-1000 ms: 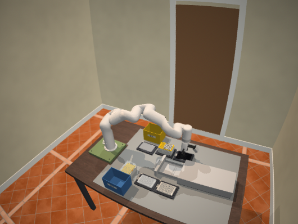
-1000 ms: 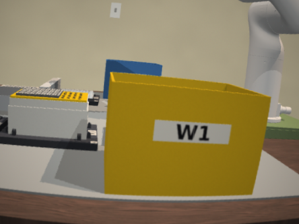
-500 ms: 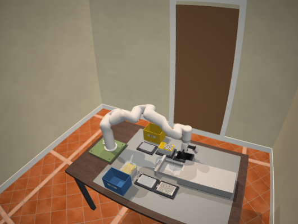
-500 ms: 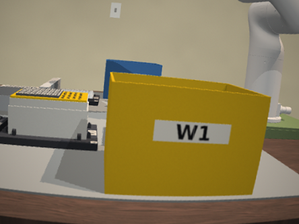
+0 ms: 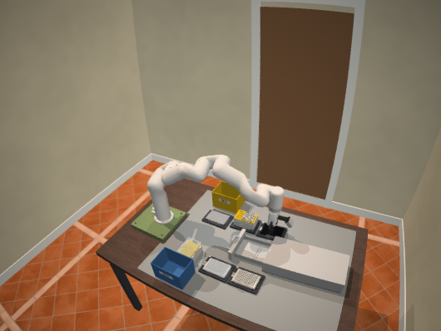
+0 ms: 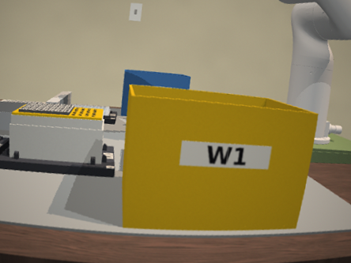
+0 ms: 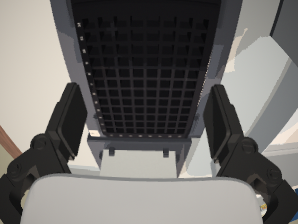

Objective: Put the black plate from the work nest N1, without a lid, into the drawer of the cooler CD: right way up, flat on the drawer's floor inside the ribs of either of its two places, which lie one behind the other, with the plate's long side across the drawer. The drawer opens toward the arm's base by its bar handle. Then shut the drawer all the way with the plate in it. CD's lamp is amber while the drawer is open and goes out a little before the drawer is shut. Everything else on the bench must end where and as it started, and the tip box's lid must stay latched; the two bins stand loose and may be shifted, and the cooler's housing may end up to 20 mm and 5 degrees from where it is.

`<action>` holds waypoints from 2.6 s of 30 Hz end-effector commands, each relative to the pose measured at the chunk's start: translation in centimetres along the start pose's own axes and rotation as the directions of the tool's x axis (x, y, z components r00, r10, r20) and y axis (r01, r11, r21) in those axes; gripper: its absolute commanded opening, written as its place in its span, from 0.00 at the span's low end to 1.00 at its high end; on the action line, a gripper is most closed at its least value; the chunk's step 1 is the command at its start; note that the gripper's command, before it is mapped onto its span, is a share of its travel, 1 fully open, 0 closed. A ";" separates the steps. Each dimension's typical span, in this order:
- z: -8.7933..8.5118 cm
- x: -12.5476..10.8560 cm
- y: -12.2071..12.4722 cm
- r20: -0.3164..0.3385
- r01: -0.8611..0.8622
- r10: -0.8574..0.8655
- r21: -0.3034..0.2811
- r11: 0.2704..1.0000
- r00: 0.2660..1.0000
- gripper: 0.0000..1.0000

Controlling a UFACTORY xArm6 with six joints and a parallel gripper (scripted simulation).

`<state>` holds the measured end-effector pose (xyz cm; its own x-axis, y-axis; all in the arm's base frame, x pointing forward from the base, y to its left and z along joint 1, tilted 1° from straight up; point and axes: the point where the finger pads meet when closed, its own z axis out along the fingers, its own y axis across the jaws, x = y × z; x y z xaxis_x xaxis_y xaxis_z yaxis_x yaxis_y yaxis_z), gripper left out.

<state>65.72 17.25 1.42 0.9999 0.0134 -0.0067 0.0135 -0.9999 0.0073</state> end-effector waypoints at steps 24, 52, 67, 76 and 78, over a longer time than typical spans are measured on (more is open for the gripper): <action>1.0 0.2 0.0 -0.006 0.000 0.000 0.001 1.000 1.000 1.00; 0.9 0.2 0.0 -0.006 0.000 0.000 0.001 1.000 1.000 0.00; 0.9 0.2 0.0 -0.006 0.000 0.000 0.001 1.000 1.000 0.00; 0.9 0.2 0.0 -0.006 0.000 0.000 0.001 1.000 1.000 0.00; 0.9 0.2 0.0 -0.006 0.000 0.000 0.001 1.000 1.000 0.00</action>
<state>65.72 17.24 0.23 0.9999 0.0134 -0.0067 0.0135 -0.9999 0.0073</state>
